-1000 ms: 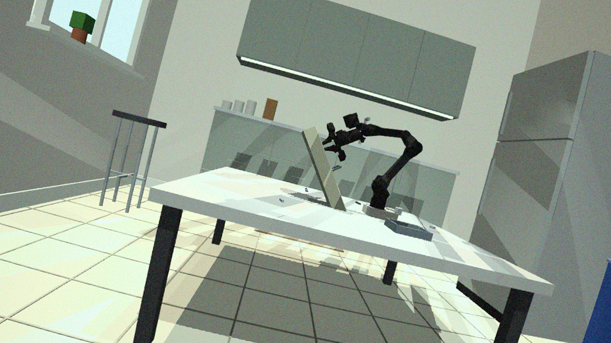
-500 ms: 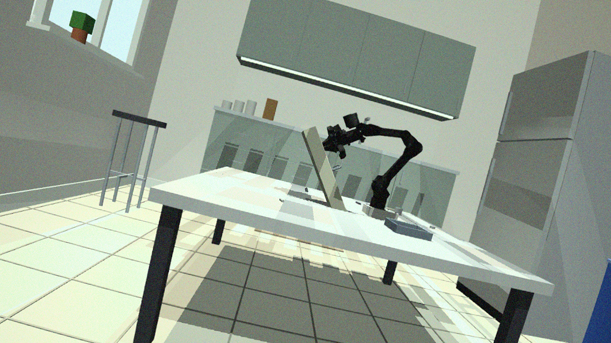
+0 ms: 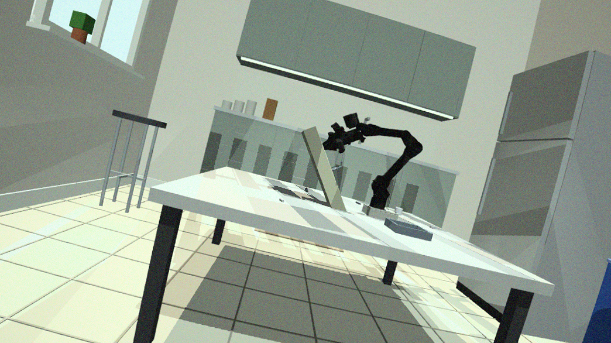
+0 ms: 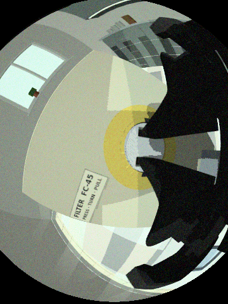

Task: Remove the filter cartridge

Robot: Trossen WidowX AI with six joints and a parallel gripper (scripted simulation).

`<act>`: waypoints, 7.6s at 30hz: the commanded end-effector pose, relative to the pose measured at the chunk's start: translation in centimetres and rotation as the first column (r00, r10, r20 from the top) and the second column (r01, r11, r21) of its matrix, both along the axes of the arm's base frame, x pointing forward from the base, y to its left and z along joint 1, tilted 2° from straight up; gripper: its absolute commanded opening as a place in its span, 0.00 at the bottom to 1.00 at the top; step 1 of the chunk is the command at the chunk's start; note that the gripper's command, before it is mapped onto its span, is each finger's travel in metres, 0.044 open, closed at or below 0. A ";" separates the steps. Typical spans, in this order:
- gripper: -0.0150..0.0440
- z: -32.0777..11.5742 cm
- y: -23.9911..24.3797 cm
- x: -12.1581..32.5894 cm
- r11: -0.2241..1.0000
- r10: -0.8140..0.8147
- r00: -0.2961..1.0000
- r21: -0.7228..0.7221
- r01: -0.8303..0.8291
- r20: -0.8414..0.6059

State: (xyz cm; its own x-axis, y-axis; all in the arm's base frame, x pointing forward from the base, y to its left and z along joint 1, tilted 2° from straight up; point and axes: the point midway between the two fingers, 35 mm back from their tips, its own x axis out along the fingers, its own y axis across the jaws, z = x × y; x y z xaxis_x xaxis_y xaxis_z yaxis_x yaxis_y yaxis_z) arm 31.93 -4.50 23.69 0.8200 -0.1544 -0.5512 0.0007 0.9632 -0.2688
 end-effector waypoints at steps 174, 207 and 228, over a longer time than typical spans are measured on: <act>0.77 -2.8 0.3 -8.6 0.940 -0.163 0.900 0.214 0.266 -0.403; 0.61 -4.8 0.0 -7.5 0.940 -0.167 0.903 0.212 0.267 -0.396; 0.25 -0.8 0.1 -6.8 0.940 -0.164 0.904 0.216 0.265 -0.395</act>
State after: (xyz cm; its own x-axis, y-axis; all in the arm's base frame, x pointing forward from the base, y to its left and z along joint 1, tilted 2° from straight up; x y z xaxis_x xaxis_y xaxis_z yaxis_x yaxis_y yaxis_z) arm 25.30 -4.48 21.58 0.5055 -0.1104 -0.8557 0.1608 0.9865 -0.0323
